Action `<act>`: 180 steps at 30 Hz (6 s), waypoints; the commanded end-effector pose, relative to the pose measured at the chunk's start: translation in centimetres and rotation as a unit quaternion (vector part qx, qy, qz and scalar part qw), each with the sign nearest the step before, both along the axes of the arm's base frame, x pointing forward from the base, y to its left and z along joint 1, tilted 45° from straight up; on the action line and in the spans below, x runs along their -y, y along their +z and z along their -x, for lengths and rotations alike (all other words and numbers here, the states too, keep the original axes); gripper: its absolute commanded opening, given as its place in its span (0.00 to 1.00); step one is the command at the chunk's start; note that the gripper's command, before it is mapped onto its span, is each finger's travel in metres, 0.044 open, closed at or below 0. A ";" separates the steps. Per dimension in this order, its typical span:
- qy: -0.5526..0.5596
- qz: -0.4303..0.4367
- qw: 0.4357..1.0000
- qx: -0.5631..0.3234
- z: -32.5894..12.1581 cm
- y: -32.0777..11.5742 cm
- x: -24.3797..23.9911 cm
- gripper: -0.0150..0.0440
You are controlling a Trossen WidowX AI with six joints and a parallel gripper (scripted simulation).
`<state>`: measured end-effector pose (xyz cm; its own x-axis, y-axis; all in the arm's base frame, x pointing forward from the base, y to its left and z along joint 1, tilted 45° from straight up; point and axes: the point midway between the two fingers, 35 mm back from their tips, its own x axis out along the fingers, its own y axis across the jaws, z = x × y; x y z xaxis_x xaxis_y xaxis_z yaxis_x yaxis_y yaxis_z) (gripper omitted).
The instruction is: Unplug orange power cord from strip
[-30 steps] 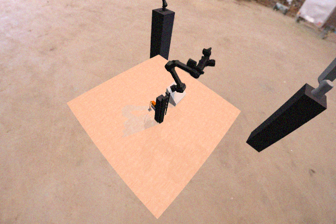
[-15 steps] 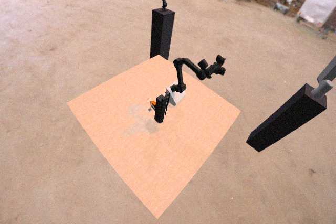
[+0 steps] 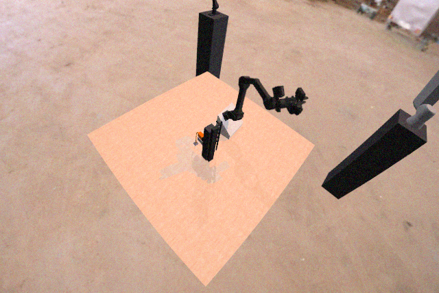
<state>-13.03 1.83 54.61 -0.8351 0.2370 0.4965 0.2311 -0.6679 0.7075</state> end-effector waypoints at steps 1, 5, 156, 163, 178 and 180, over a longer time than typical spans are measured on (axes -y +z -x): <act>-0.050 0.013 0.999 -0.014 -1.1 0.7 -3.0 0.53; -0.112 0.031 0.993 -0.029 -2.8 1.2 -6.6 0.53; -0.265 0.777 0.174 -0.544 -41.6 -52.6 3.0 0.25; -0.265 0.777 0.173 -0.544 -41.6 -53.3 3.9 0.25; -0.266 0.777 0.172 -0.544 -41.4 -54.8 5.8 0.25; -0.266 0.777 0.172 -0.545 -41.4 -55.0 6.1 0.25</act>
